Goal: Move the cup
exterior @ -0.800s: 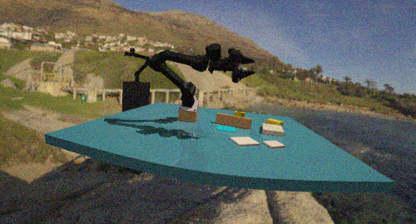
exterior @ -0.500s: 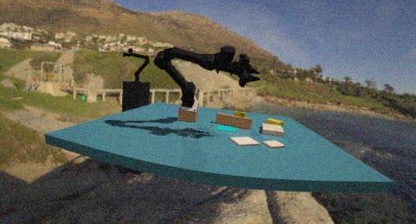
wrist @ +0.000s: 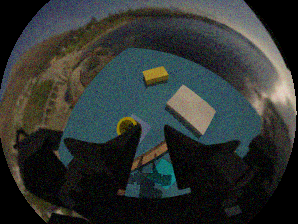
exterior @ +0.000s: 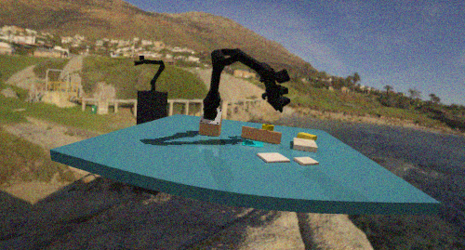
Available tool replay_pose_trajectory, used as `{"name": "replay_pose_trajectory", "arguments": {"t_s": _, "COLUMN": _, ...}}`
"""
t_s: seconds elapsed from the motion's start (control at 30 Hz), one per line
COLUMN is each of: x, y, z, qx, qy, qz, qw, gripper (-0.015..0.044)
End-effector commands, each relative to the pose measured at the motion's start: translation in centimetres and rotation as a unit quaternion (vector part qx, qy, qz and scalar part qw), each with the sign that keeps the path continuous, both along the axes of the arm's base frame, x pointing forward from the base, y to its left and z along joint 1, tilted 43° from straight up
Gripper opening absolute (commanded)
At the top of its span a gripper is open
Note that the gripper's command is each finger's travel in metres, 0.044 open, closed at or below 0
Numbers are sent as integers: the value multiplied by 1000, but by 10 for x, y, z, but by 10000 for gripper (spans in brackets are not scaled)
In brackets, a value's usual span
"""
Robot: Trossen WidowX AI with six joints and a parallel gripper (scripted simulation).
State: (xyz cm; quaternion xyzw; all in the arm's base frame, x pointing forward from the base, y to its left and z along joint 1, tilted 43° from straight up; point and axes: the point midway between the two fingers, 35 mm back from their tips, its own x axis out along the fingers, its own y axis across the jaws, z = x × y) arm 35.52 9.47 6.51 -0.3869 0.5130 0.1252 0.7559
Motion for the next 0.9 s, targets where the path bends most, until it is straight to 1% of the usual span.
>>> {"name": "replay_pose_trajectory", "arguments": {"t_s": 0.0, "x": -25, "y": 12, "z": -50, "qx": -127, "qy": 134, "qz": 81, "qw": 980, "gripper": 166}}
{"name": "replay_pose_trajectory", "arguments": {"t_s": 0.1, "x": -44, "y": 17, "z": -76, "qx": -206, "qy": 214, "qz": 137, "qw": 945, "gripper": 166}}
{"name": "replay_pose_trajectory", "arguments": {"t_s": 0.2, "x": -60, "y": 19, "z": -97, "qx": -284, "qy": 287, "qz": 193, "qw": 894, "gripper": 166}}
{"name": "replay_pose_trajectory", "arguments": {"t_s": 0.27, "x": -65, "y": 20, "z": -105, "qx": -316, "qy": 317, "qz": 217, "qw": 867, "gripper": 166}}
{"name": "replay_pose_trajectory", "arguments": {"t_s": 0.87, "x": -63, "y": 14, "z": -112, "qx": -320, "qy": 320, "qz": 220, "qw": 864, "gripper": 166}}
